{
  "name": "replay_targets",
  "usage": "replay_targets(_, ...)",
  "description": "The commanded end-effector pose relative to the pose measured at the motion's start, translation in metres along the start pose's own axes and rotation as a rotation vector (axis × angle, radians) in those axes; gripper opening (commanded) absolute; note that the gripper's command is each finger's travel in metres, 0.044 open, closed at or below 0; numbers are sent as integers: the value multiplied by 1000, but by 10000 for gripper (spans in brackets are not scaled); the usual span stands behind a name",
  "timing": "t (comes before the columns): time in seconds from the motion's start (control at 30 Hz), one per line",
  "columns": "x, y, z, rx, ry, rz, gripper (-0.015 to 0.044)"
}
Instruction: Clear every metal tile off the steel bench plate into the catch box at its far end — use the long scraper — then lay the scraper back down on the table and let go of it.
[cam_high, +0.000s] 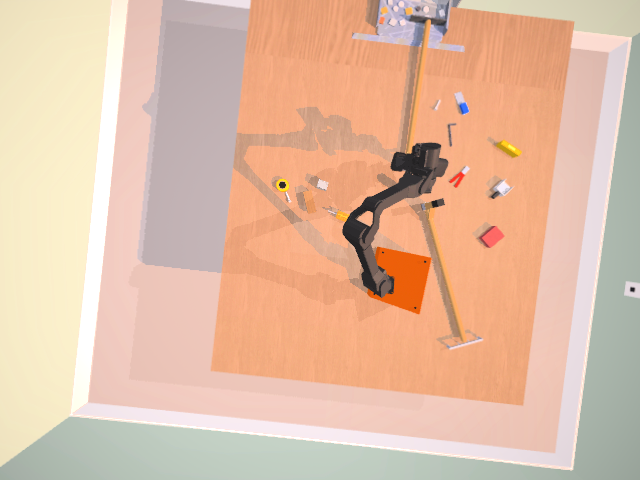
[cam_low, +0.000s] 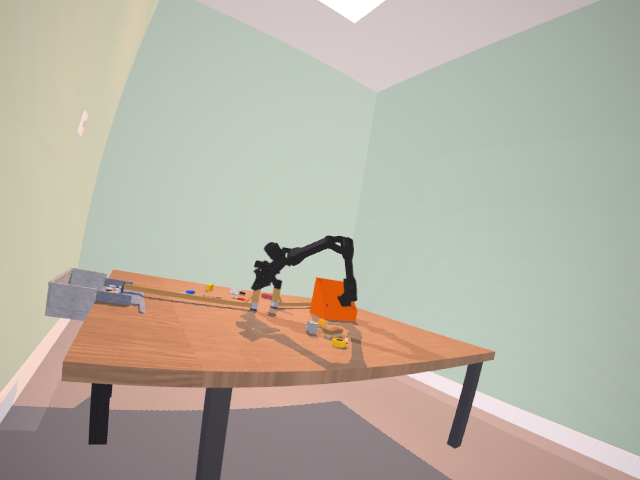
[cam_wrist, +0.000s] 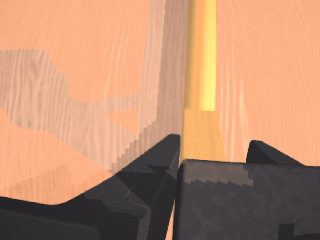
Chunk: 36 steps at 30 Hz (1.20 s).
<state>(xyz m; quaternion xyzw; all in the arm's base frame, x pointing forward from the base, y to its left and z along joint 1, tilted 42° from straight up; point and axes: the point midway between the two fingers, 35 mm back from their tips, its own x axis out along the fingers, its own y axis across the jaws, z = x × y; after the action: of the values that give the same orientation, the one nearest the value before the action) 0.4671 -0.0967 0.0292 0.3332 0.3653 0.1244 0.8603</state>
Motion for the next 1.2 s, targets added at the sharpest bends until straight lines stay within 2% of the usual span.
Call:
replay_targets(0.0,3,1,11,-4,-12,-3,0)
replay_targets(1.17,33,3,52,-5,-15,-1,0)
